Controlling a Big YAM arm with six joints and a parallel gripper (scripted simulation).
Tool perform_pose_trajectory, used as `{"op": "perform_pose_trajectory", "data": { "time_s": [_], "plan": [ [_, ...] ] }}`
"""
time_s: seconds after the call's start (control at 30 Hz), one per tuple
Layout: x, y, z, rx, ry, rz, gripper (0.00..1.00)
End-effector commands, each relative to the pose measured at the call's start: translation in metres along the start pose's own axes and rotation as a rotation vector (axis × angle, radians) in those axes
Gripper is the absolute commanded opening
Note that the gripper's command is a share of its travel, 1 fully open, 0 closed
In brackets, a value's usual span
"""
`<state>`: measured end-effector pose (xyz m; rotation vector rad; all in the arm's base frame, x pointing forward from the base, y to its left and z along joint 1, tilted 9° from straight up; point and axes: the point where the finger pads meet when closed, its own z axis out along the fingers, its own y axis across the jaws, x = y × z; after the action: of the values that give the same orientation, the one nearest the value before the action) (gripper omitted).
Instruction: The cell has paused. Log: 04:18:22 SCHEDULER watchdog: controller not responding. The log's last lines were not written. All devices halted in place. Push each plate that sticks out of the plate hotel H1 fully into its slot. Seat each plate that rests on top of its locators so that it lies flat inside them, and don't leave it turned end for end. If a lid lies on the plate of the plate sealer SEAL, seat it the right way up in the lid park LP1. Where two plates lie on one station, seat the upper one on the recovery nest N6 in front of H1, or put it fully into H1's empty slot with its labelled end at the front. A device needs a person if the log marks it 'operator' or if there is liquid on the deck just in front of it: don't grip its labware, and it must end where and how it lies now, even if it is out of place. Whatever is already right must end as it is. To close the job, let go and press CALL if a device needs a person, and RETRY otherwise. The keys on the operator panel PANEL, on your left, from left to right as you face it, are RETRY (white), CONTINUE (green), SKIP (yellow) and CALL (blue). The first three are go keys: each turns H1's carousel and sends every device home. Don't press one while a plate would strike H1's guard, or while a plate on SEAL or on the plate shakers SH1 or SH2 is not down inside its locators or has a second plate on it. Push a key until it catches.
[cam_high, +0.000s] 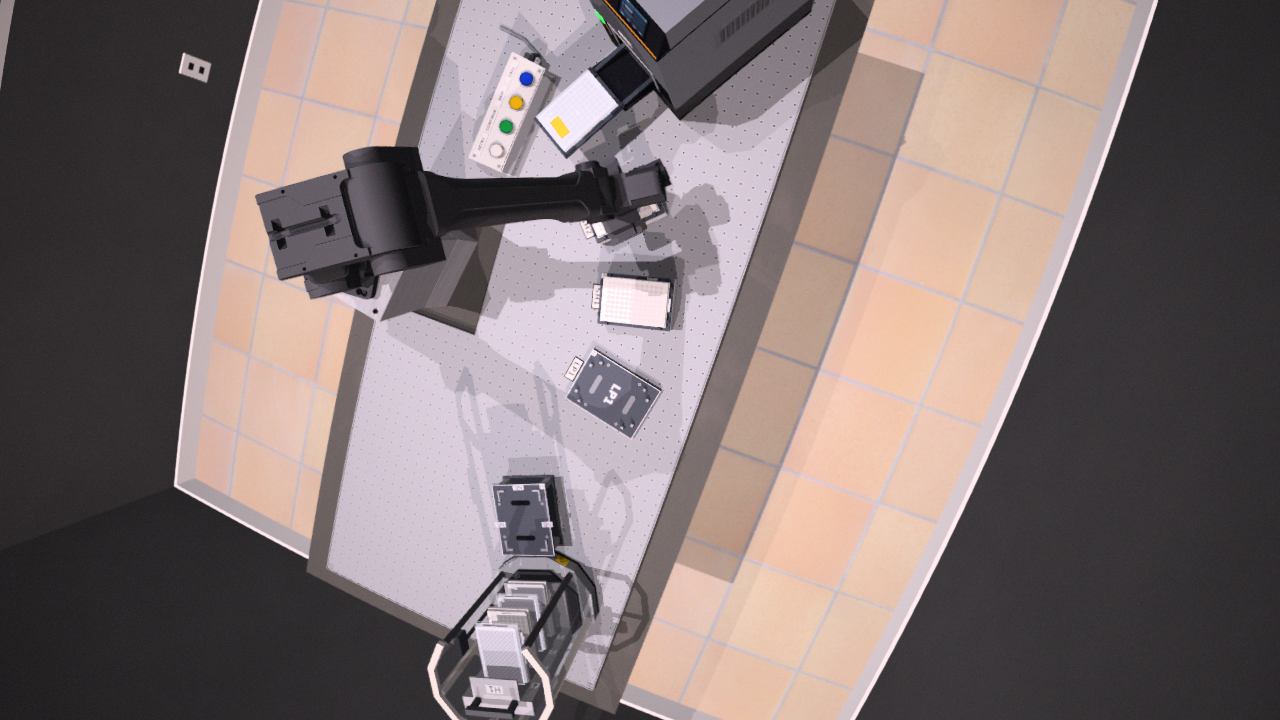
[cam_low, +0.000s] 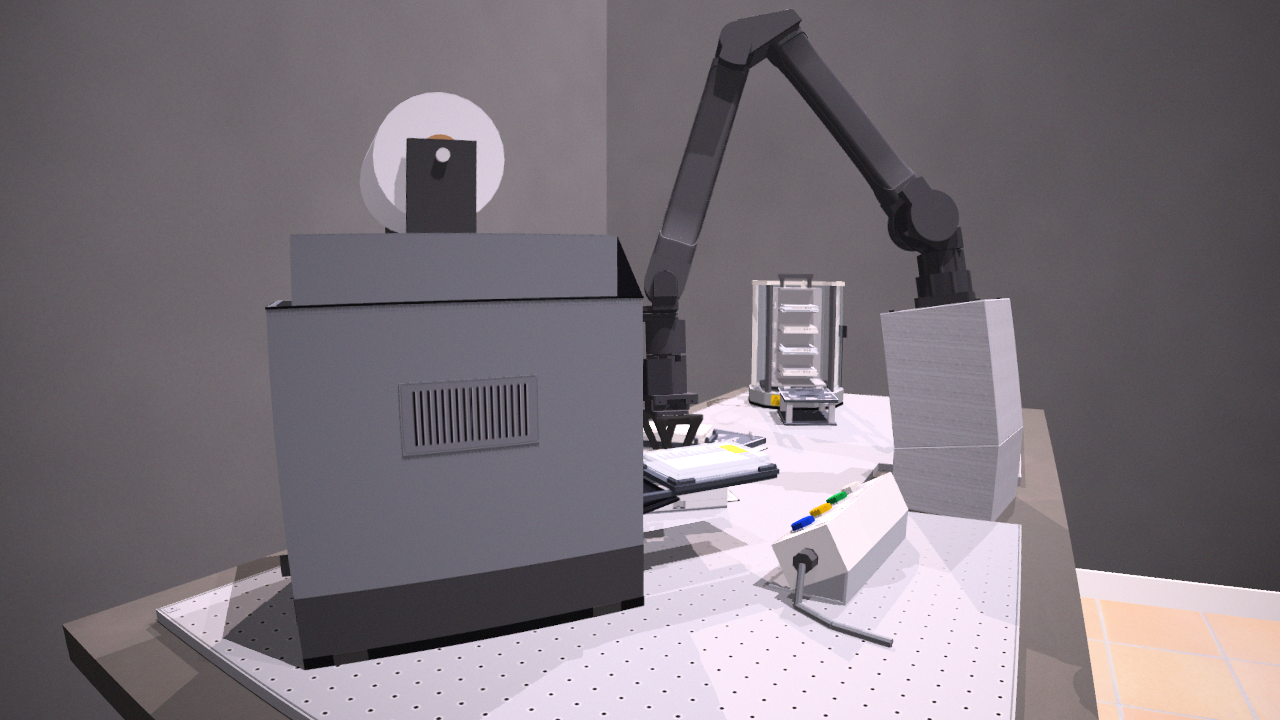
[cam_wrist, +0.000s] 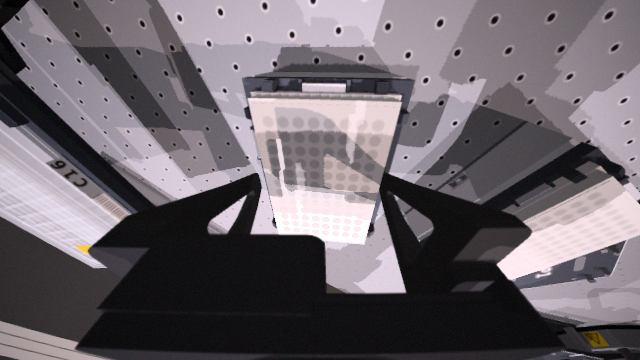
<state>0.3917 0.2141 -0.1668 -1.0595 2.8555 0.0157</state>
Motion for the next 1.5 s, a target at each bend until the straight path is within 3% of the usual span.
{"op": "perform_pose_trajectory", "data": {
  "time_s": [0.0,0.63,0.7,1.47],
  "plan": [
    [-0.007,-0.009,-0.015,0.013,-0.018,0.008,1.0],
    [-0.008,0.006,-0.056,0.009,-0.019,0.0,1.0],
    [-0.01,0.0,-0.05,0.009,-0.022,0.002,1.0],
    [-0.01,0.0,-0.05,0.009,-0.022,0.002,1.0]
  ]
}}
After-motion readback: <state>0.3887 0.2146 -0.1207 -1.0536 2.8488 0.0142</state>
